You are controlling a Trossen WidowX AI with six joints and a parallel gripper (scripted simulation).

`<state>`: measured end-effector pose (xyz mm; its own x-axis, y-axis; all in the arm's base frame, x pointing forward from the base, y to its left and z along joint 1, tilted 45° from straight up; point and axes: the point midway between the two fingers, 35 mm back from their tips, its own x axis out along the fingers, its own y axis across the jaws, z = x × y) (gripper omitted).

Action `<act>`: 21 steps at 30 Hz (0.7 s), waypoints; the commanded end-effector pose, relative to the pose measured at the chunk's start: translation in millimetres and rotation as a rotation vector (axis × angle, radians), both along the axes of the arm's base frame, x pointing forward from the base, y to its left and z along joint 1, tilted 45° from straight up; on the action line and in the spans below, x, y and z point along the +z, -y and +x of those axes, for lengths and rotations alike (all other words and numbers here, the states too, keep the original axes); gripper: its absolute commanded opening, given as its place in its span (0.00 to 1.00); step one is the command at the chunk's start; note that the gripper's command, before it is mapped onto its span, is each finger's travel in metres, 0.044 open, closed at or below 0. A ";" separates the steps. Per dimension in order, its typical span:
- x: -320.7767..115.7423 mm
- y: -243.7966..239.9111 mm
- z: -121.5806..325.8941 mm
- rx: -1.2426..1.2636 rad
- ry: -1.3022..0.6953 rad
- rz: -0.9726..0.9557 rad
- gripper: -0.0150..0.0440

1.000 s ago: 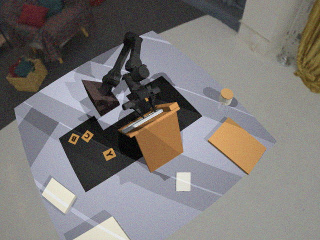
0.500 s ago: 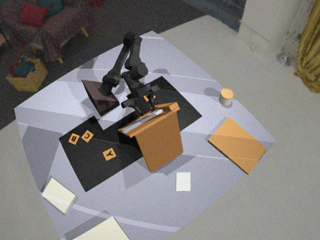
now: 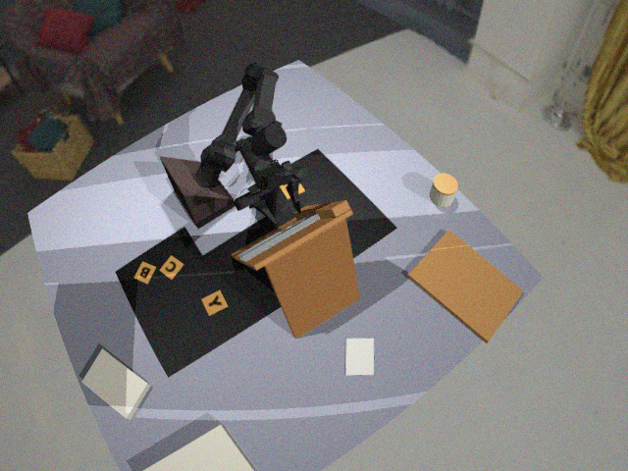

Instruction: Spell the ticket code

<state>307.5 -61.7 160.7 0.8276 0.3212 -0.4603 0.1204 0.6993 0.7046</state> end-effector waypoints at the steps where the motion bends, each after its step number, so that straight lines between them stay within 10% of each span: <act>1: 2.0 0.4 -2.6 0.005 0.006 -0.005 0.75; 21: 4.0 3.5 -9.7 0.005 0.006 -0.005 0.75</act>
<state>299.4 -65.7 162.1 0.8268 0.3215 -0.4616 0.1219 0.6987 0.7049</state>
